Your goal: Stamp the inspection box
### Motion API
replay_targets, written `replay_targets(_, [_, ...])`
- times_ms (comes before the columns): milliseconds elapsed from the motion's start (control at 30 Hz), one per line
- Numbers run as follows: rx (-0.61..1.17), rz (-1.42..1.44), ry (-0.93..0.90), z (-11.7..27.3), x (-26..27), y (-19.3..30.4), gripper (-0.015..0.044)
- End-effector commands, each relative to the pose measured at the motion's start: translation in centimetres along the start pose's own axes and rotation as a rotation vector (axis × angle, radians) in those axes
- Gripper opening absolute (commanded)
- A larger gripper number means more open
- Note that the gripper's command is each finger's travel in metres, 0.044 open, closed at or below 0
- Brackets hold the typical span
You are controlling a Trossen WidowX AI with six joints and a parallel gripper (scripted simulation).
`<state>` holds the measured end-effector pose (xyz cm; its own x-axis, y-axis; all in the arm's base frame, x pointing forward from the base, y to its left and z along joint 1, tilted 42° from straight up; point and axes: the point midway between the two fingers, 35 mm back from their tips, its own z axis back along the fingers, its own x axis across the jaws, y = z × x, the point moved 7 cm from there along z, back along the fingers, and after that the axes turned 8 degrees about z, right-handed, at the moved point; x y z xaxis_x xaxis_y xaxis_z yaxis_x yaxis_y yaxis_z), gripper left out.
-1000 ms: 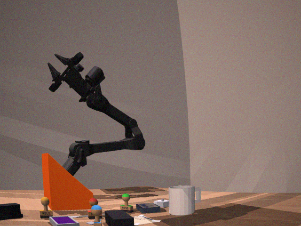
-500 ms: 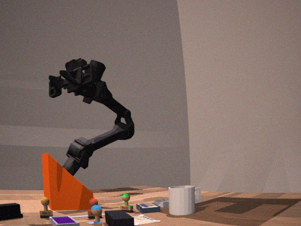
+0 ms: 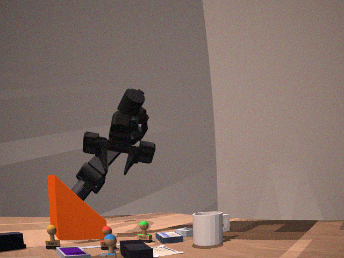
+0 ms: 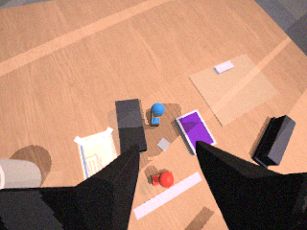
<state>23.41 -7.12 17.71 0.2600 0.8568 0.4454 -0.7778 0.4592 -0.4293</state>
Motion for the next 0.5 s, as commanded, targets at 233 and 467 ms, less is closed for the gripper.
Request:
replay_targets(233, [0.560, 0.317, -0.369, -3.0, 9.1, 7.1, 0.0217])
replay_targets(467, [0.560, 0.317, -0.369, -2.6, 9.0, 7.8, 0.0217])
